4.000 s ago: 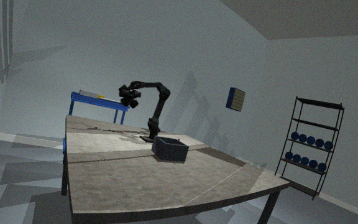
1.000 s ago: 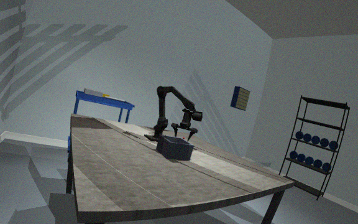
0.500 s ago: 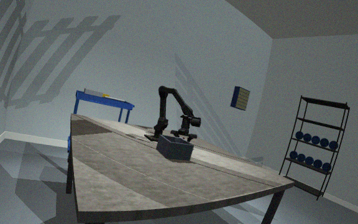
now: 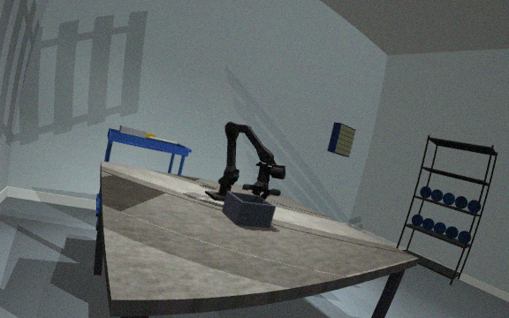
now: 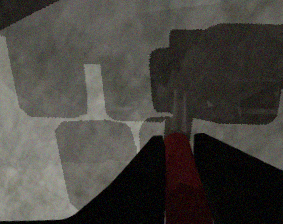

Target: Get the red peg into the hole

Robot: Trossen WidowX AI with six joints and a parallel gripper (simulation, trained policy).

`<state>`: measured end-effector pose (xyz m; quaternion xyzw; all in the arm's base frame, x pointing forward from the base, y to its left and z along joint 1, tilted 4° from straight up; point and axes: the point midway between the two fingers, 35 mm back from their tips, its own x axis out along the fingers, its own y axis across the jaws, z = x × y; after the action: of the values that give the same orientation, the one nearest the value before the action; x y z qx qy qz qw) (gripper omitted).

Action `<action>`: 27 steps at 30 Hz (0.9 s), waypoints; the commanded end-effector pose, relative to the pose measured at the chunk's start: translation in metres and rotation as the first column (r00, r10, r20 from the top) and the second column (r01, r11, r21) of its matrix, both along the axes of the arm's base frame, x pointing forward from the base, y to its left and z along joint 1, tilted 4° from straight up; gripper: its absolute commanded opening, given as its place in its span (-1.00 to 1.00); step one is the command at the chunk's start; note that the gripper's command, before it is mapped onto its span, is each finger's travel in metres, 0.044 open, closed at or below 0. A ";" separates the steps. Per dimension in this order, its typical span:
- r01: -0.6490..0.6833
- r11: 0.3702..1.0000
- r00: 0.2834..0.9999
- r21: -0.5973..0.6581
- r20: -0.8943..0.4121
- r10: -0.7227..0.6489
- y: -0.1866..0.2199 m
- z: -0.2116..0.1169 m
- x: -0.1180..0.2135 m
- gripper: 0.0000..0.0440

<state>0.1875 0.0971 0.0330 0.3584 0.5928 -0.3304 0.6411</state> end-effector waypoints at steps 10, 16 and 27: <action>-0.081 0.993 0.988 -0.091 0.122 0.092 -0.022 0.045 0.024 -1.00; -0.090 0.987 0.980 -0.131 0.165 0.112 -0.034 0.070 0.038 -1.00; -0.056 0.981 0.972 -0.185 0.215 0.096 -0.068 0.103 0.066 -1.00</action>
<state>0.2465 0.0408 0.1293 0.3156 0.5055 -0.3082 0.7416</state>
